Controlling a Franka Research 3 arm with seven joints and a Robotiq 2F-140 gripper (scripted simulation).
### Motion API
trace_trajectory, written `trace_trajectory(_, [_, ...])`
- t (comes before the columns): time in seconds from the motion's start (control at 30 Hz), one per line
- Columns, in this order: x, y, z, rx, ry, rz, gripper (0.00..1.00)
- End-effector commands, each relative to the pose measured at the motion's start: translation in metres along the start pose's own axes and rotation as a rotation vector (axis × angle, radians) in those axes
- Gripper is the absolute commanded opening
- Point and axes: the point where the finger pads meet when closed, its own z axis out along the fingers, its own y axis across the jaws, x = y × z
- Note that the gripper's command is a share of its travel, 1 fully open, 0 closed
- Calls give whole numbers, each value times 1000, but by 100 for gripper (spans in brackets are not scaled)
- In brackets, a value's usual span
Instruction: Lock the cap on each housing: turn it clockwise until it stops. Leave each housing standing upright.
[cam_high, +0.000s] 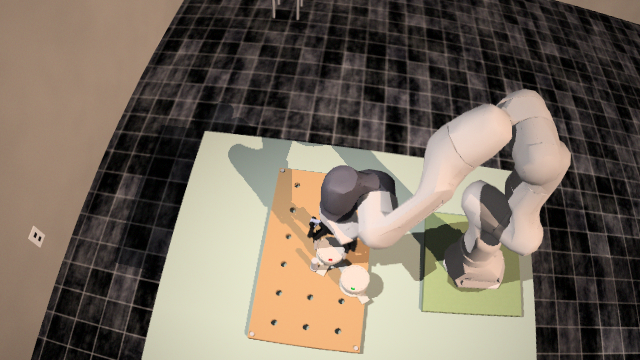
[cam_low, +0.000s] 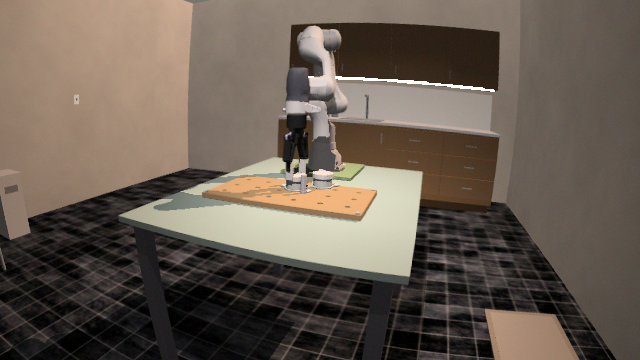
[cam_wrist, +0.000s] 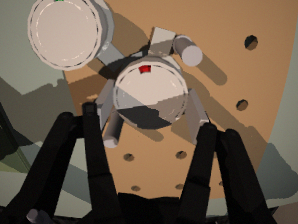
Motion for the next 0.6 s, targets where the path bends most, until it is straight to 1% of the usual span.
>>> trace_trajectory(0.0, [0,-1,1,-8,-10,135,10])
trace_trajectory(0.3, [0,-1,1,-8,-10,154,10])
trace_trajectory(0.43, [0,-1,1,-8,-10,213,10])
trace_trajectory(0.57, [0,-1,1,-8,-10,309,10])
